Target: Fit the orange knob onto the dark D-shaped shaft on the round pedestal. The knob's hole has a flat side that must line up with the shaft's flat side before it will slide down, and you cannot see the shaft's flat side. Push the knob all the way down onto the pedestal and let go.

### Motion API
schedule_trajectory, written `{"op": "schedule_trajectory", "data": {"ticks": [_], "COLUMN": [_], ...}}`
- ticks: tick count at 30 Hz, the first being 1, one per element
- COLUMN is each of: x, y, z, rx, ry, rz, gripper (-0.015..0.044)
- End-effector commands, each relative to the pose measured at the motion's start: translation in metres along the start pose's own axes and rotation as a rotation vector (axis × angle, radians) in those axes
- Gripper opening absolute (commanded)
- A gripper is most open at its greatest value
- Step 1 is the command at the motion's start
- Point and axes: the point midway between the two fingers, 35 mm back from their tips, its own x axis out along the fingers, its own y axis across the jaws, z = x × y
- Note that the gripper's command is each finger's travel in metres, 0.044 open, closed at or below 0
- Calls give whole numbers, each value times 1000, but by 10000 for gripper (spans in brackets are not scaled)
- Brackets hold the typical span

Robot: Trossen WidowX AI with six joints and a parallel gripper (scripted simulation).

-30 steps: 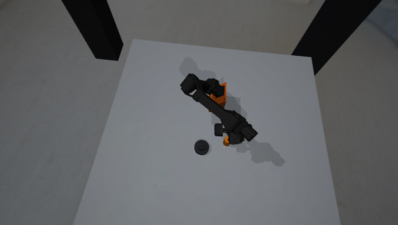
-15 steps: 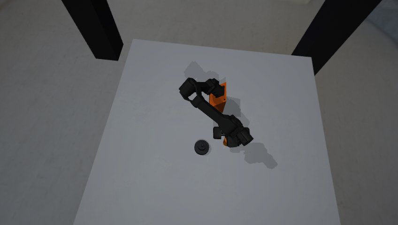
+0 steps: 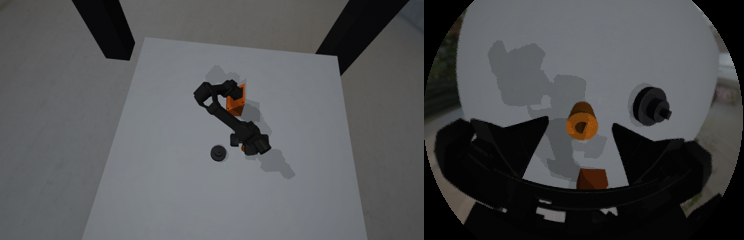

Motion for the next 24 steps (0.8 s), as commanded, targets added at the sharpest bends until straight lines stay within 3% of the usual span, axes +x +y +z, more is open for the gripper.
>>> {"op": "schedule_trajectory", "data": {"ticks": [1, 24], "x": [8, 43], "y": [0, -2], "z": [-1, -3], "rx": [-6, -5], "ry": [4, 5], "rz": [-5, -11], "gripper": [440, 440]}}
